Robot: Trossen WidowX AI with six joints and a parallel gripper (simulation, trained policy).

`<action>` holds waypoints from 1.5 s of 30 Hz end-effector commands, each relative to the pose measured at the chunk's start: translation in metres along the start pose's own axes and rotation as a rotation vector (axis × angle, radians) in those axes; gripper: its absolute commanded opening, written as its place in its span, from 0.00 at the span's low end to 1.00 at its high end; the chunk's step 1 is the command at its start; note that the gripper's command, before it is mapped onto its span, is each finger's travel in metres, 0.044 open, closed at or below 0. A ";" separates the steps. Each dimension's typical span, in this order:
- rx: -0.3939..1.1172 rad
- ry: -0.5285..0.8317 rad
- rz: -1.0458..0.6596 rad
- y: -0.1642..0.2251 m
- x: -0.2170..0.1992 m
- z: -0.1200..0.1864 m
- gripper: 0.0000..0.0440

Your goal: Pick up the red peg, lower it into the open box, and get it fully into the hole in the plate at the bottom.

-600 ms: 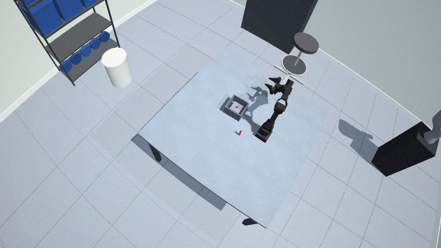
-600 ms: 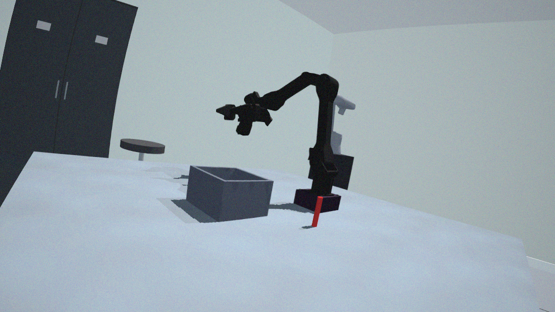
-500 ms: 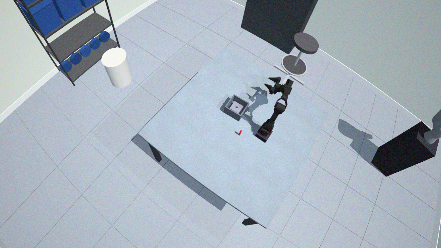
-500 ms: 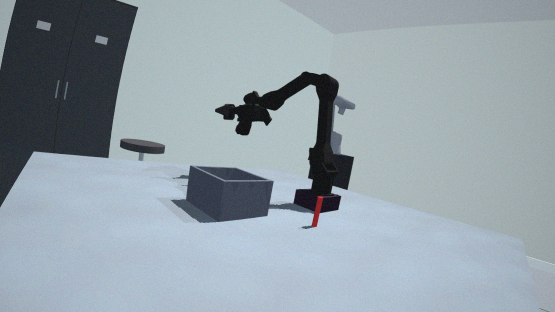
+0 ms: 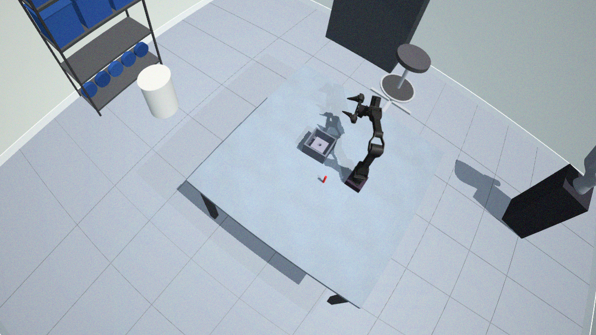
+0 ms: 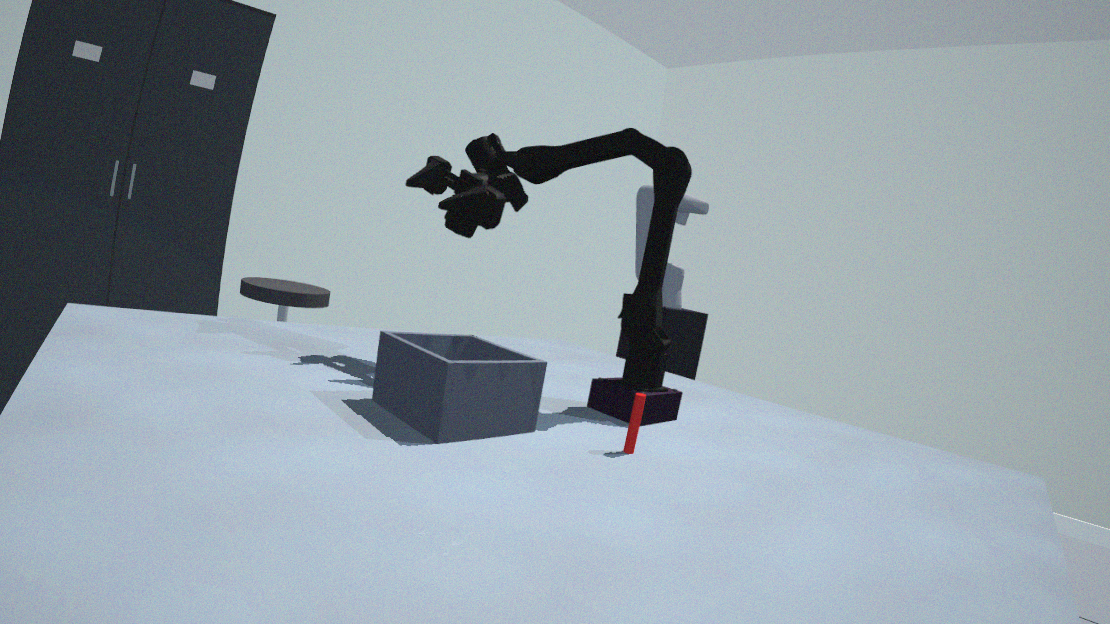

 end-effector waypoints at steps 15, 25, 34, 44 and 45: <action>-0.090 0.314 0.439 0.121 -0.086 -0.070 1.00; -0.158 0.591 0.578 0.153 -0.162 -0.075 1.00; -0.269 0.864 0.658 0.155 -0.227 -0.063 1.00; -0.431 1.123 0.739 0.139 -0.287 -0.047 1.00; -0.444 1.143 0.751 0.137 -0.292 -0.046 1.00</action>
Point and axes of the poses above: the point midway between the two fingers, 35 mm back from their tips, its own z axis back along the fingers, its own x axis across the jaws, y = z × x, the point moved 8 cm from there along z, back along the fingers, and after that the axes turned 11 degrees about z, right-handed, at the moved point
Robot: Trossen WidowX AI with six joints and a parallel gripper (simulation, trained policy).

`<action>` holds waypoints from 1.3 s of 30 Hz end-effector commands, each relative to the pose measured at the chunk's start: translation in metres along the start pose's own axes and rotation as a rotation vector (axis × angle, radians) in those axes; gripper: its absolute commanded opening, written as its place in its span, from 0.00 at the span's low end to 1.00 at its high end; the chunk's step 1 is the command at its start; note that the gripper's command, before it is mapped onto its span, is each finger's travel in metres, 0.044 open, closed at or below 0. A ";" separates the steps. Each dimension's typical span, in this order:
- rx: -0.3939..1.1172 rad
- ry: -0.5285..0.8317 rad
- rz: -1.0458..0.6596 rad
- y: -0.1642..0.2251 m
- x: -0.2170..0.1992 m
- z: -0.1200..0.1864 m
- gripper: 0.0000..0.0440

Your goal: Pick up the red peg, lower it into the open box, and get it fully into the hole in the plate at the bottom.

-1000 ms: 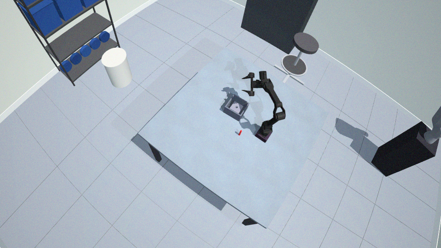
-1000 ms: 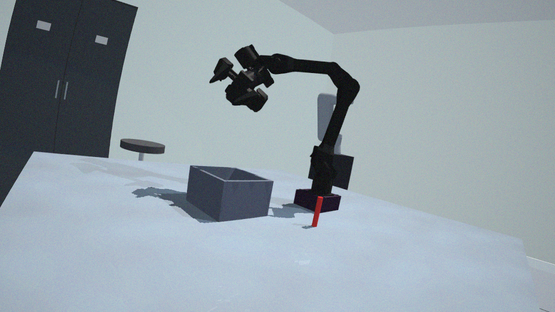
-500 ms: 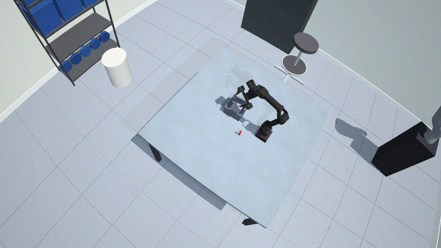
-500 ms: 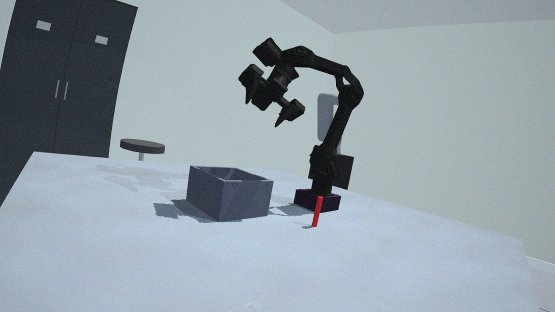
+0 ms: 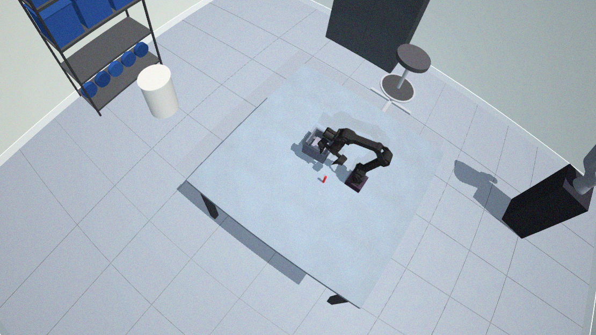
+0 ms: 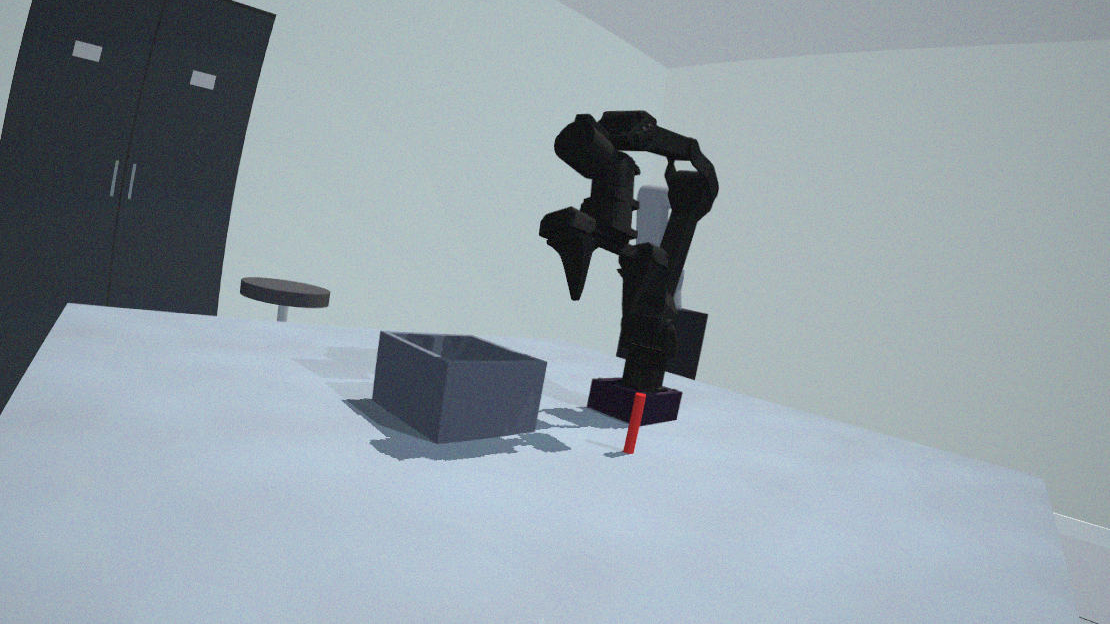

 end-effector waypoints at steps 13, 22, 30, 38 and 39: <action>-0.133 0.228 0.207 0.027 -0.039 -0.069 1.00; -0.153 0.206 0.319 0.033 -0.047 -0.112 1.00; -0.148 0.153 0.360 0.031 -0.054 -0.149 1.00; -0.131 0.166 0.342 0.028 -0.061 -0.165 0.72; -0.126 0.172 0.341 0.028 -0.061 -0.166 0.66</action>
Point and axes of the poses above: the point midway between the two fingers, 35 mm back from their tips, its own z axis back along the fingers, its own x axis across the jaws, y = z × x, the point moved 8 cm from there along z, back along the fingers, and after that the axes turned 11 degrees about z, right-handed, at the moved point
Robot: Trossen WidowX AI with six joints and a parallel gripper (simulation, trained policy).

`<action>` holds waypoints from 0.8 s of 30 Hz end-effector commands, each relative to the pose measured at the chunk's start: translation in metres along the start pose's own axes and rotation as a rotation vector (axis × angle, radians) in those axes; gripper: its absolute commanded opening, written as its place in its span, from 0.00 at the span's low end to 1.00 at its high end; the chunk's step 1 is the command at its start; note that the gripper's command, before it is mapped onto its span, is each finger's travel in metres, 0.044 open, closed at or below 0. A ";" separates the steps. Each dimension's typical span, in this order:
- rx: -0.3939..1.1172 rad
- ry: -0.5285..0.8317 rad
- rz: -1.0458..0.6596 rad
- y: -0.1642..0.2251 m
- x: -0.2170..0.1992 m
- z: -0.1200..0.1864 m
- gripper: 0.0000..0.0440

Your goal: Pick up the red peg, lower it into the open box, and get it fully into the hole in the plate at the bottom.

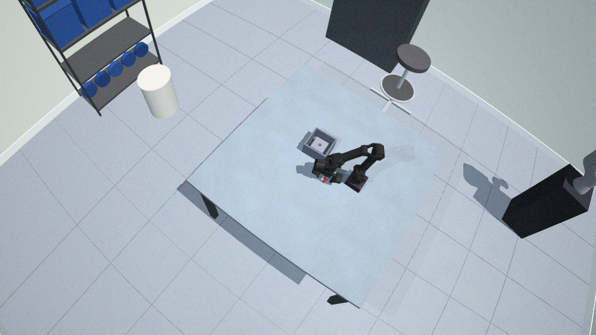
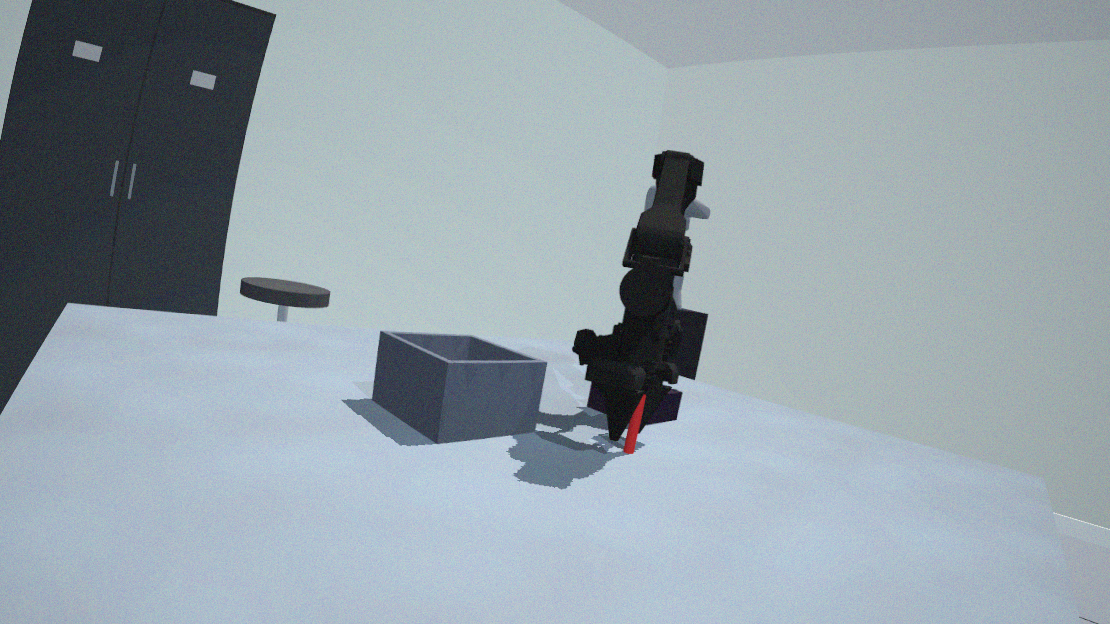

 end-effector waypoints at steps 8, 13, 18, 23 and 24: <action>0.071 0.040 0.010 -0.002 -0.001 -0.005 0.19; 0.086 0.034 0.025 -0.005 0.003 -0.001 0.00; 0.041 -0.001 0.068 -0.009 0.008 0.012 0.00; 0.001 -0.025 0.112 -0.013 0.011 0.028 0.00; -0.007 -0.030 0.121 -0.014 0.012 0.031 0.00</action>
Point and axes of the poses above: the point midway between the two fingers, 35 mm back from their tips, its own z axis back along the fingers, its own x axis across the jaws, y = z × x, the point moved 8 cm from there along z, back along the fingers, and after that the axes turned 11 degrees about z, right-handed, at the moved point
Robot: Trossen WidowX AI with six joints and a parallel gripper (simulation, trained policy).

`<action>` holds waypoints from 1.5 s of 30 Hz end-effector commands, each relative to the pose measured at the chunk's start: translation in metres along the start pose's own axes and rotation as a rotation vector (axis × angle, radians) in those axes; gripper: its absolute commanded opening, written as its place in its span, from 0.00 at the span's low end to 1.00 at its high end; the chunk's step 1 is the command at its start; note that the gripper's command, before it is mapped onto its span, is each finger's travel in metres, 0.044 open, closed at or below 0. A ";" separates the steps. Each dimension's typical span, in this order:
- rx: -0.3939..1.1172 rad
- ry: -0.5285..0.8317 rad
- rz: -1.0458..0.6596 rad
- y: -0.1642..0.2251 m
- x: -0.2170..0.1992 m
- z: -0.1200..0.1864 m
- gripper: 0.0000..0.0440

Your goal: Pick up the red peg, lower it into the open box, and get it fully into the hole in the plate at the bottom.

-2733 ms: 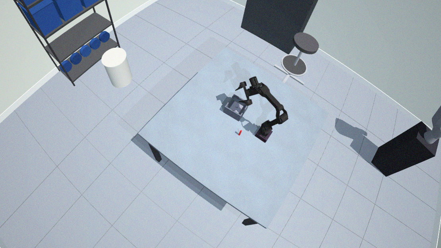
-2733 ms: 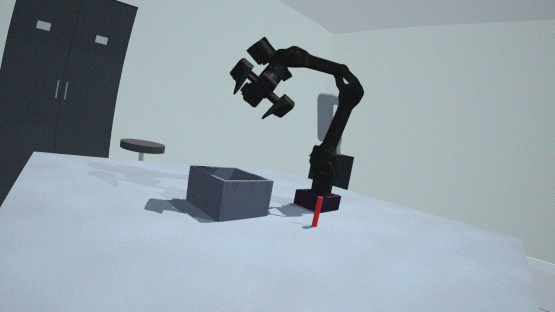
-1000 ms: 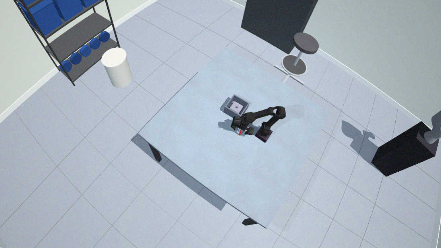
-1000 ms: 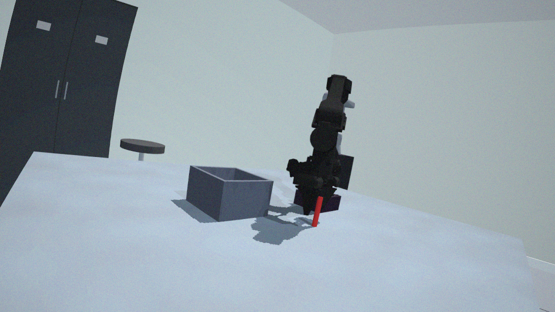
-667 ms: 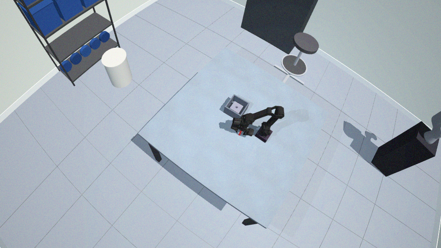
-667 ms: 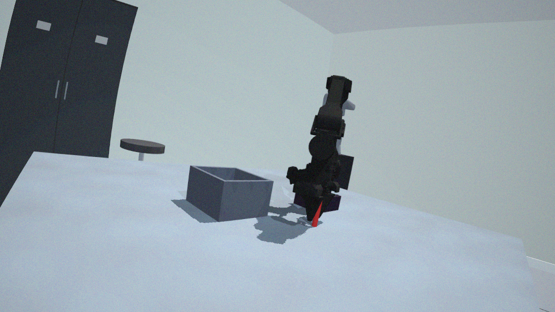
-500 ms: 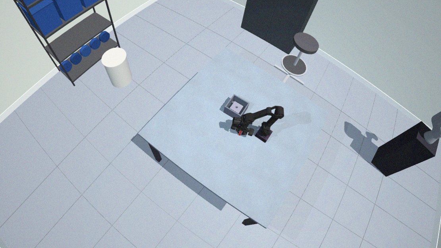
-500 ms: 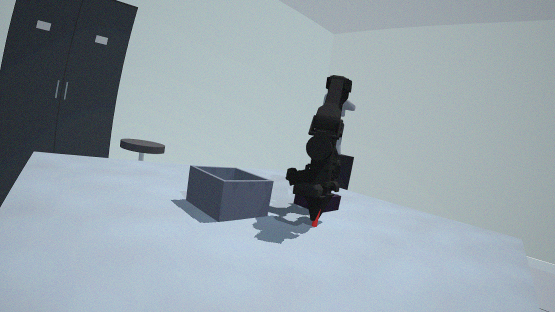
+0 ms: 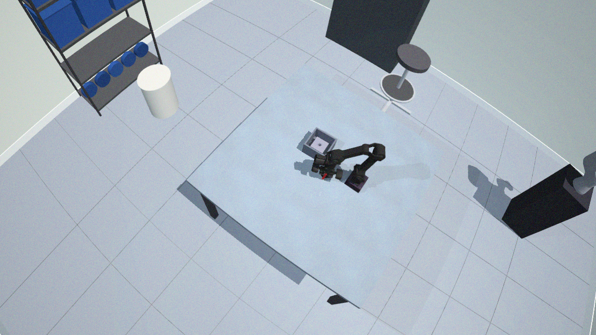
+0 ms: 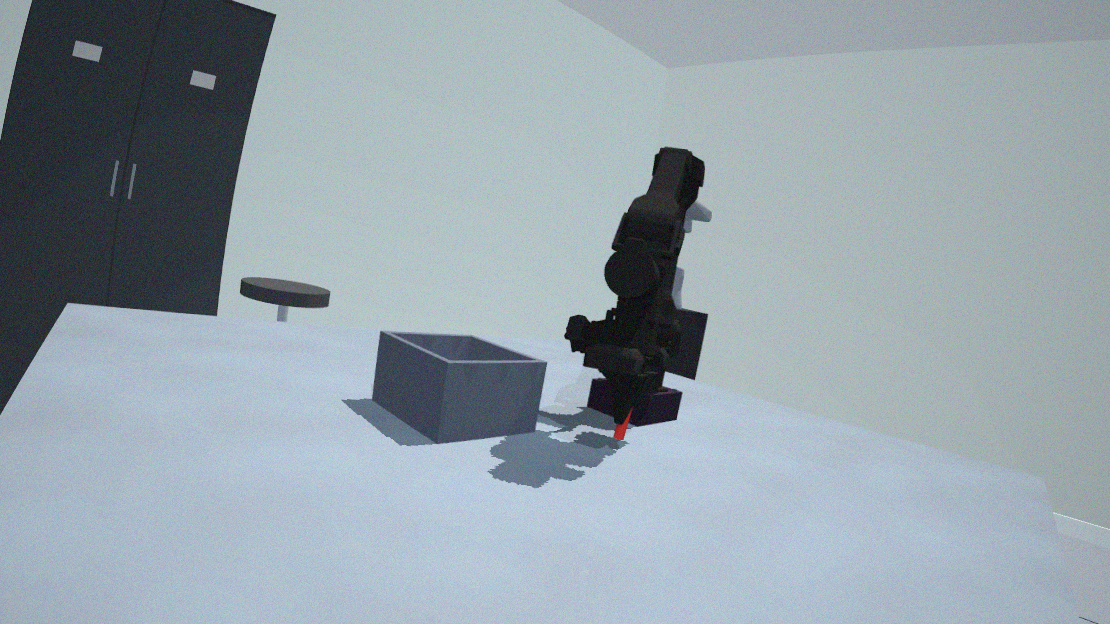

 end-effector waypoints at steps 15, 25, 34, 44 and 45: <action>-0.157 -0.107 0.118 -0.028 0.021 0.072 0.00; -0.225 -0.122 0.106 -0.062 0.029 0.096 0.00; -0.260 -0.116 0.063 -0.096 0.030 0.101 0.00; -0.287 -0.114 0.009 -0.131 0.029 0.096 0.00; -0.288 -0.114 0.004 -0.134 0.029 0.095 0.00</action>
Point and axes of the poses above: the point midway between the two fingers, 35 mm back from their tips, its own z axis back along the fingers, its own x axis across the jaws, y = z × x, the point moved 8 cm from there along z, back along the fingers, and after that the axes turned 11 degrees about z, right-handed, at the moved point
